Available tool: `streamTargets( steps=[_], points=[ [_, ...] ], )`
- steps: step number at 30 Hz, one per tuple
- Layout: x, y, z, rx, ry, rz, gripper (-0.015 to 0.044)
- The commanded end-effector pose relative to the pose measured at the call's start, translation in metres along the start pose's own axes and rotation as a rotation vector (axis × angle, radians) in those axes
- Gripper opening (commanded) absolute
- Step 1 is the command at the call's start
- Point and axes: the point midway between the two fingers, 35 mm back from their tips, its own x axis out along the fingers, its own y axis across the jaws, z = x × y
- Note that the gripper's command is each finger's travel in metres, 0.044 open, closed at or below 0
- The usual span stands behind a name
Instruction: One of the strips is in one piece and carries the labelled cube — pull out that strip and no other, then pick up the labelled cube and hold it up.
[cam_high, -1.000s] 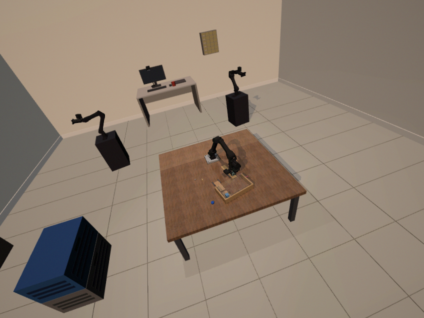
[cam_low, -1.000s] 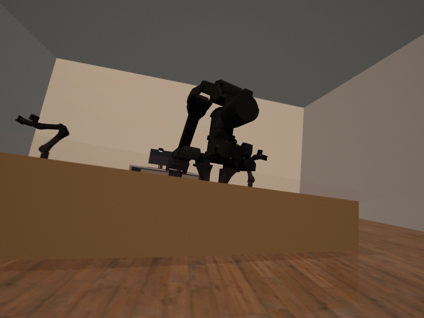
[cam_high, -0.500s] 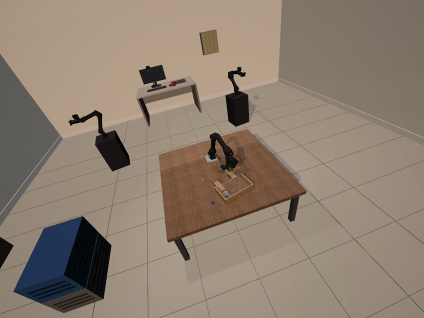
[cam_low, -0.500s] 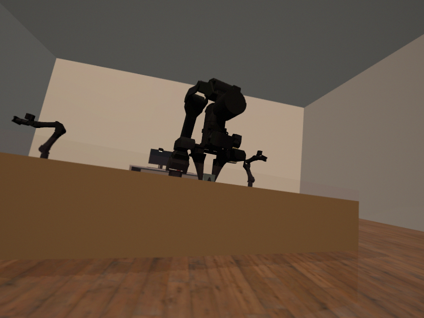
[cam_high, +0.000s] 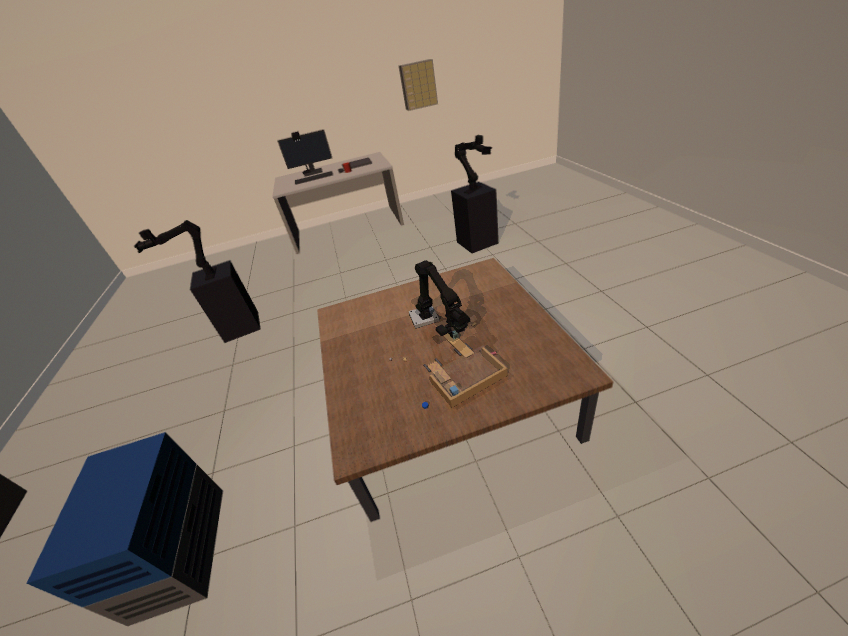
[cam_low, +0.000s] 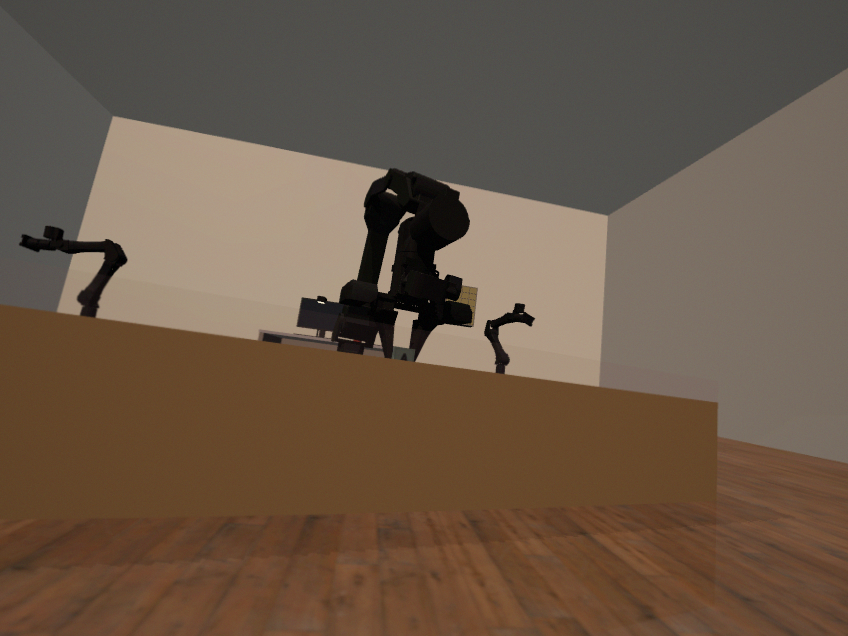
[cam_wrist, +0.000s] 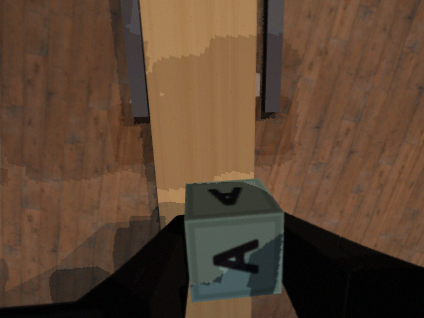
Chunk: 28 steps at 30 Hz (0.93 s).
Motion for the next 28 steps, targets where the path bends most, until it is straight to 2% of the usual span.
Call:
streamTargets(
  steps=[1, 7, 28],
  points=[
    [-0.01, 0.0, -0.001, -0.005, -0.014, 0.002, 0.0],
    [-0.037, 0.0, -0.002, -0.005, -0.014, 0.001, 0.0],
    [-0.038, 0.0, -0.002, -0.005, -0.014, 0.001, 0.0]
  ],
)
